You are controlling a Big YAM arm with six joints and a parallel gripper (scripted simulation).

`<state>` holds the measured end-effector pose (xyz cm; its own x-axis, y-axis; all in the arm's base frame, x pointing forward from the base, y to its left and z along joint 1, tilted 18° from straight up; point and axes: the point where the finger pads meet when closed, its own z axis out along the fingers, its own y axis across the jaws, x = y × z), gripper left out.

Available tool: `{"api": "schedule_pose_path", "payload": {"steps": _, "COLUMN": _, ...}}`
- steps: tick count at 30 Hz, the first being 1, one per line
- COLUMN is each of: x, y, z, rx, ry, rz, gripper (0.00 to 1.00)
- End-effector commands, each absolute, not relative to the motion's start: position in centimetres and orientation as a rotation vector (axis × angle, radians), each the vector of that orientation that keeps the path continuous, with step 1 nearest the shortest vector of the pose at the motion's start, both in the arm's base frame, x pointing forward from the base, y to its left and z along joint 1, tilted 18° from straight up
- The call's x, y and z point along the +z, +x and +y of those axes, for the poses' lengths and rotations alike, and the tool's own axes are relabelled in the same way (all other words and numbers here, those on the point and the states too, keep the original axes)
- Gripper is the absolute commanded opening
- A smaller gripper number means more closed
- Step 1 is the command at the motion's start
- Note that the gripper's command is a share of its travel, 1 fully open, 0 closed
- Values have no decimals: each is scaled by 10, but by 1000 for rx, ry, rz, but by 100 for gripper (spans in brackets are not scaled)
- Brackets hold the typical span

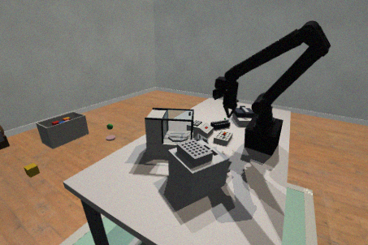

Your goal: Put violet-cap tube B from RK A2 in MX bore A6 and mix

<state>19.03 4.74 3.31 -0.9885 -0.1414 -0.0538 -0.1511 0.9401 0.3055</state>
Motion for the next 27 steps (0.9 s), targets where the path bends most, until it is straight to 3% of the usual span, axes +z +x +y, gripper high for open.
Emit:
{"api": "schedule_pose_path", "payload": {"steps": 1, "x": 58, "y": 213, "z": 42, "rx": 471, "ry": -248, "rz": 3005, "gripper": 9}}
{"api": "schedule_pose_path", "payload": {"steps": 27, "x": 97, "y": 211, "z": 29, "rx": 462, "ry": -249, "rz": 3004, "gripper": 9}}
